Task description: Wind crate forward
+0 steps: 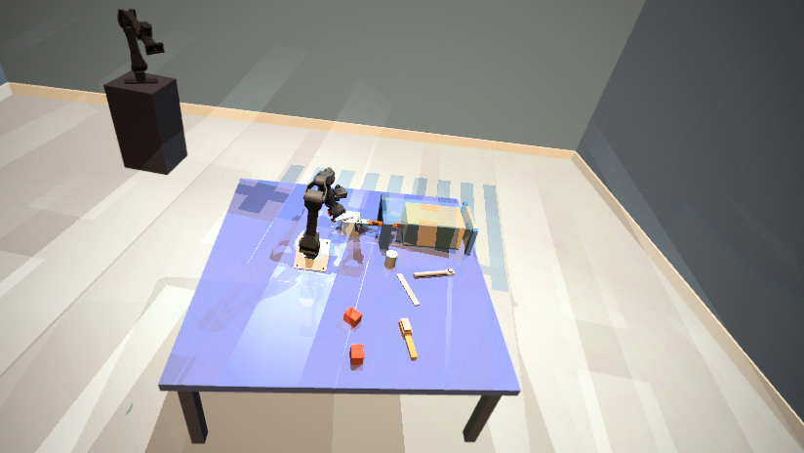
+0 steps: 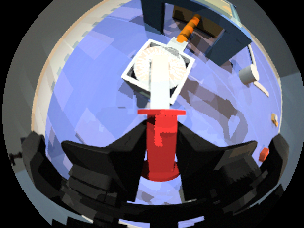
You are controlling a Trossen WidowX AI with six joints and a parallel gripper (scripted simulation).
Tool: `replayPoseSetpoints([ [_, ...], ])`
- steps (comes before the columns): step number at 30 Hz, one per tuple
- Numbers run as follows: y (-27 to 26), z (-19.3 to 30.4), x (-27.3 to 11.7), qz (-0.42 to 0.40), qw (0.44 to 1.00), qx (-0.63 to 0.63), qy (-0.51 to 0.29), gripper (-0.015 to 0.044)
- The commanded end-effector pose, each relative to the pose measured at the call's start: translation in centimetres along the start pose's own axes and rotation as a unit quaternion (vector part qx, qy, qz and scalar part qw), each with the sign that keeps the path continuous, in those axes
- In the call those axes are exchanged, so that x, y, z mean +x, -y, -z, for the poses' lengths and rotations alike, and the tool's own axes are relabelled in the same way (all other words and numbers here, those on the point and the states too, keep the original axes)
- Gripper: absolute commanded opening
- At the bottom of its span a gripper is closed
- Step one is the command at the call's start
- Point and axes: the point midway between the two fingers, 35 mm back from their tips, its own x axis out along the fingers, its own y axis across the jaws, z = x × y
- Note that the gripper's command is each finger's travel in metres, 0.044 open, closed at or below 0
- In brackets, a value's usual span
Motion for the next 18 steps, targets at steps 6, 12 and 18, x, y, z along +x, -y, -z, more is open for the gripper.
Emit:
replayPoseSetpoints([
  [6, 0.1, 0.09, 0.25, 0.001, 1.0, -0.001, 0.001, 0.0],
  [12, 0.45, 0.08, 0.25, 0.001, 1.0, -0.001, 0.001, 0.0],
  [18, 0.85, 0.06, 0.27, 0.001, 1.0, -0.001, 0.001, 0.0],
])
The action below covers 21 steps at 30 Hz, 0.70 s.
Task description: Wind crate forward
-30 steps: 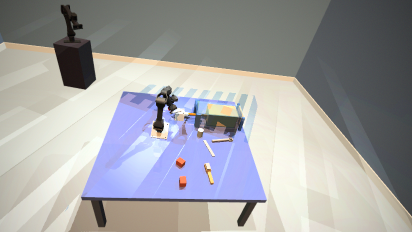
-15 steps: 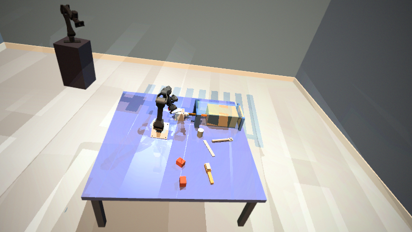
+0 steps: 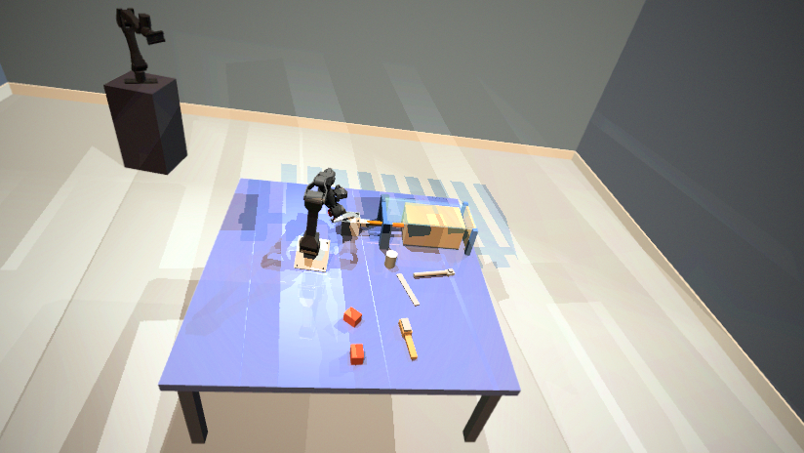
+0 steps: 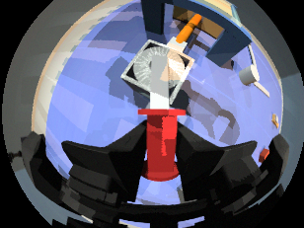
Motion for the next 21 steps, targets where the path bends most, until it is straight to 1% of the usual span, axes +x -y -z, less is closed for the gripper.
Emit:
replayPoseSetpoints([
  [1, 0.7, 0.0, 0.3, 0.006, 1.0, 0.0, -0.001, 0.0],
  [21, 2.9, -0.4, 0.5, 0.007, 1.0, 0.0, -0.001, 0.0],
])
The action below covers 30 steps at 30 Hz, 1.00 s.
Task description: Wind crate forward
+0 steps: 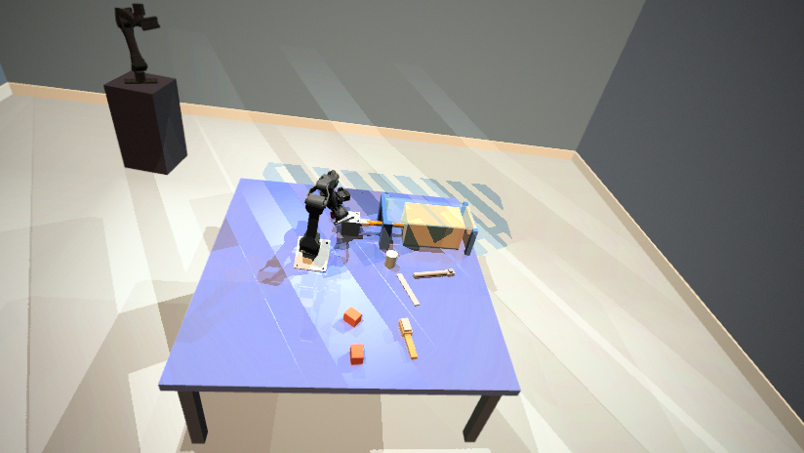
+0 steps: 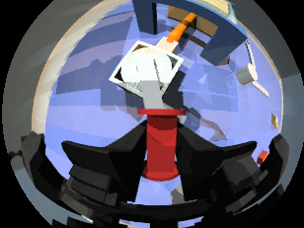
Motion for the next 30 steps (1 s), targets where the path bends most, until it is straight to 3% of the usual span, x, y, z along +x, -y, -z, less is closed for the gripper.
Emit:
replayPoseSetpoints([
  [1, 0.9, -0.2, 0.4, 0.009, 1.0, 0.001, 0.001, 0.0],
  [30, 3.9, -1.6, 1.0, 0.01, 1.0, 0.001, 0.001, 0.0],
])
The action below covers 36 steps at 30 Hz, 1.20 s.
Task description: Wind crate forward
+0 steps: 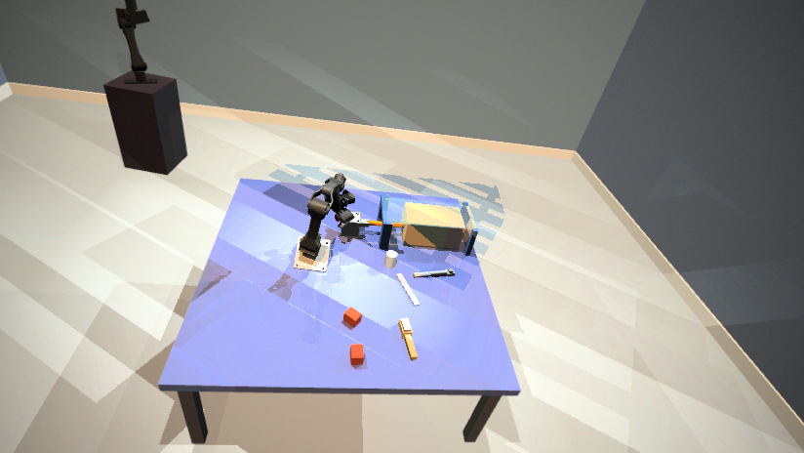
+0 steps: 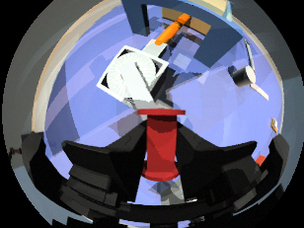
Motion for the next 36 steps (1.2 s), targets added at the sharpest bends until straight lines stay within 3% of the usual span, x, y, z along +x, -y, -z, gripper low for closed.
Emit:
replayPoseSetpoints([
  [1, 1.2, -0.7, 0.6, 0.015, 1.0, 0.007, 0.006, 0.0],
  [36, 4.0, -3.5, 1.8, 0.017, 1.0, 0.007, 0.006, 0.0],
])
